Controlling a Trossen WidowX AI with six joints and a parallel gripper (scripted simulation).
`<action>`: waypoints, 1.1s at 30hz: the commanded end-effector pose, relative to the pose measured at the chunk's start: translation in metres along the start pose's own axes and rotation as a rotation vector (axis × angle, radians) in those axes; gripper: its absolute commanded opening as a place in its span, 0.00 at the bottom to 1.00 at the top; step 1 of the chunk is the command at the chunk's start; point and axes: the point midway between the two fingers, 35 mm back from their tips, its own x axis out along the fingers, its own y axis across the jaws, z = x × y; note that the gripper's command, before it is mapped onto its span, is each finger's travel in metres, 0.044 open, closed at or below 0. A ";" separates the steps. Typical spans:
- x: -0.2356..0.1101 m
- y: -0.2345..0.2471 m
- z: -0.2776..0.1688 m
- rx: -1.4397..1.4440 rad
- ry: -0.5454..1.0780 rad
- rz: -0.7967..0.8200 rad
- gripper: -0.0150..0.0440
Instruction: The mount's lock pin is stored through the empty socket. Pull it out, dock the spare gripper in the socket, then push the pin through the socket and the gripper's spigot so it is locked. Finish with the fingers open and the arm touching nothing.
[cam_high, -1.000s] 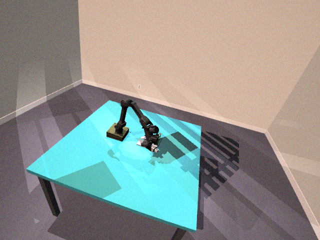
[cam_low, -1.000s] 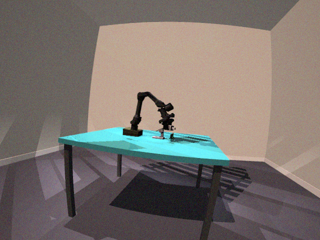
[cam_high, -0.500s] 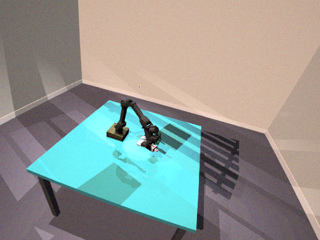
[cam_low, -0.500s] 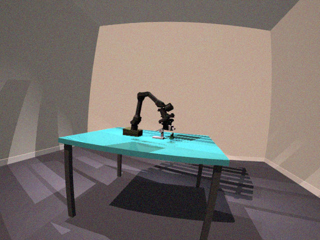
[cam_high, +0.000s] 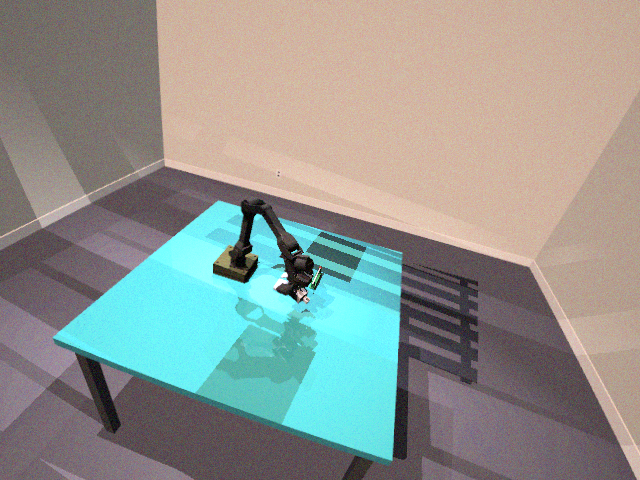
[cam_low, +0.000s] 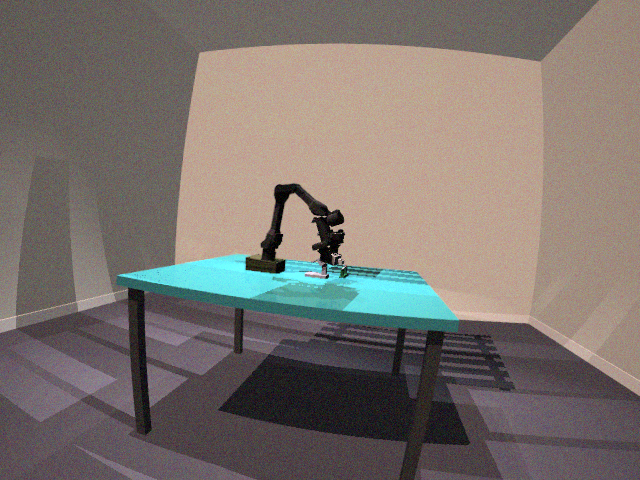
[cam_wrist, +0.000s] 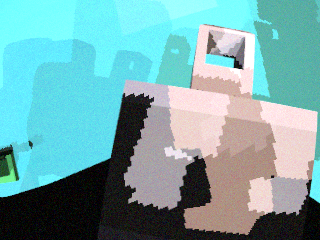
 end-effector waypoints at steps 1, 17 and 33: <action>-0.005 0.002 -0.007 0.030 0.025 0.037 0.25; -0.014 0.009 -0.051 0.184 0.214 0.191 0.25; -0.032 0.022 -0.089 0.374 0.407 0.343 0.25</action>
